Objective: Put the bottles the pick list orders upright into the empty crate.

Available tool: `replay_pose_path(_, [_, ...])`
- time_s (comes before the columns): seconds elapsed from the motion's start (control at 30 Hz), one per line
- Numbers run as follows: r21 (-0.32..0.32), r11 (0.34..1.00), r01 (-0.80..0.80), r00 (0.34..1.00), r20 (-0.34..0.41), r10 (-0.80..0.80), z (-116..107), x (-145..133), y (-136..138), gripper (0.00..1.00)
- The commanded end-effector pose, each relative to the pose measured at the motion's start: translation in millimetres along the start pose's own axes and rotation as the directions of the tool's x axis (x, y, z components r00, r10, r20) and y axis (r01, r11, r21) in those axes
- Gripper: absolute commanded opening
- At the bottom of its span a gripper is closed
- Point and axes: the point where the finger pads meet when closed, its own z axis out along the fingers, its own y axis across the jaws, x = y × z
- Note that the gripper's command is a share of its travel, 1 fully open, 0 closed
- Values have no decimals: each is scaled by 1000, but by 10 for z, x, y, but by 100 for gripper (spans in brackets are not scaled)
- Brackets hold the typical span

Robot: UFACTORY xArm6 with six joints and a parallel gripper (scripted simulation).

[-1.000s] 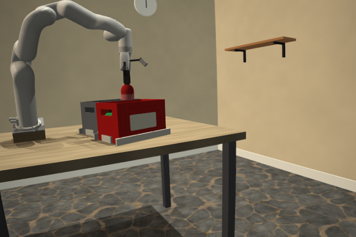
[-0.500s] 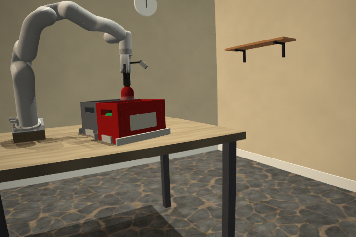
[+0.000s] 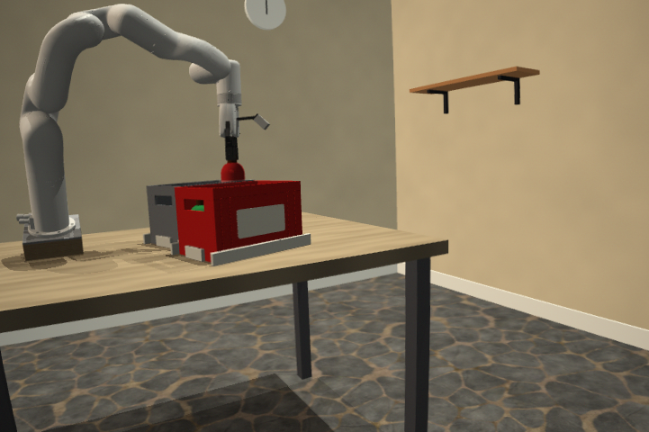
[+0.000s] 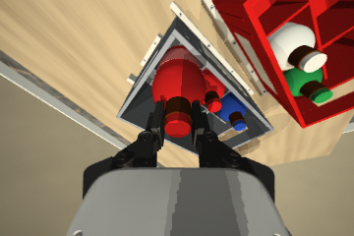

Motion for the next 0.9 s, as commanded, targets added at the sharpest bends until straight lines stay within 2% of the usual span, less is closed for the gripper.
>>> replay_pose_path(0.0, [3,1000,-1,1000,-4,1,25,11,-5,0])
replay_pose_path(0.87, [3,1000,-1,1000,-4,1,246,12,-5,0])
